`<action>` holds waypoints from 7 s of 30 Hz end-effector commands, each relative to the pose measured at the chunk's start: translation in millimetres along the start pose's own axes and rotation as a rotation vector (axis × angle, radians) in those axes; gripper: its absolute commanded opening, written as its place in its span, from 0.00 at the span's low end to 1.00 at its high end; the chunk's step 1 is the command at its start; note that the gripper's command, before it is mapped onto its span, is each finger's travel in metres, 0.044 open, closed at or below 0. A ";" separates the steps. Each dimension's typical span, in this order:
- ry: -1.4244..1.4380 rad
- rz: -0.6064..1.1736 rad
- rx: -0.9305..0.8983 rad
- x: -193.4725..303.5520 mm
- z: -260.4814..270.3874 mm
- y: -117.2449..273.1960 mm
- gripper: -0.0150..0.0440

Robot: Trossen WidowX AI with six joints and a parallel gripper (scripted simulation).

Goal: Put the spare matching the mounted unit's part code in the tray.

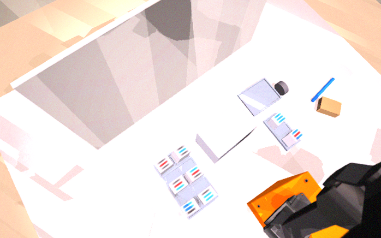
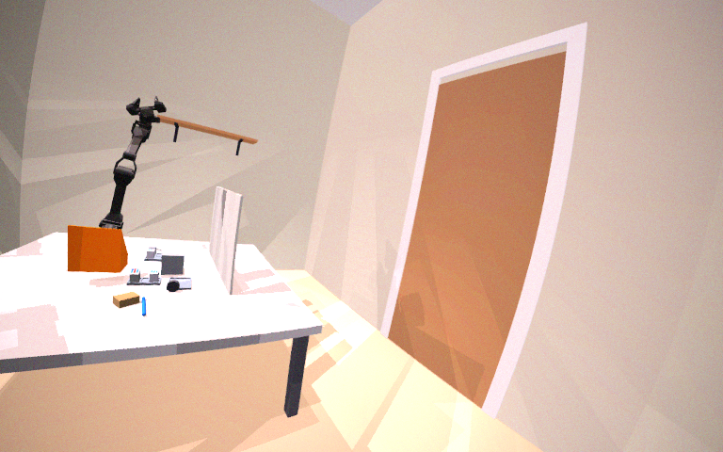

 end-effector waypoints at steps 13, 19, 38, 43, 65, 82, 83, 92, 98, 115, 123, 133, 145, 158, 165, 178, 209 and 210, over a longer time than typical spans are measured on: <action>0.546 -0.349 0.433 -130.3 -138.2 -9.9 1.00; 0.779 -0.497 0.648 -200.8 -174.6 10.7 1.00; 1.325 -1.003 1.467 -406.3 -146.0 161.5 1.00; 1.364 -1.147 1.701 -434.6 -104.1 213.1 1.00; 0.836 -1.666 2.488 -368.7 114.1 407.9 1.00; 0.229 -1.605 2.429 -181.9 205.0 505.1 1.00; 0.217 -1.558 2.395 -167.7 207.4 512.5 1.00; 0.257 -1.417 2.261 -119.4 211.7 535.3 1.00; 0.257 -1.417 2.261 -119.4 211.7 535.3 1.00; 0.092 -1.916 1.854 -50.1 203.0 576.0 1.00; -0.194 -2.528 0.885 56.0 144.9 644.3 1.00; -0.276 -2.628 0.548 77.3 120.1 664.9 0.96; -0.276 -2.625 0.548 57.9 107.9 696.0 0.76; -0.275 -2.627 0.548 51.1 104.8 711.8 0.76; -0.275 -2.627 0.547 46.5 102.1 722.2 0.76; -0.275 -2.626 0.547 37.7 96.0 741.3 0.76; -0.276 -2.622 0.558 25.4 86.0 765.8 0.52; -0.276 -2.622 0.558 25.4 86.0 765.8 0.51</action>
Point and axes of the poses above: the point midway between the two fingers, 35 mm back from their tips, its own y axis back along the fingers, its own z axis across the jaws, x = y × z, the point moved 9 cm from there along y, back along the fingers
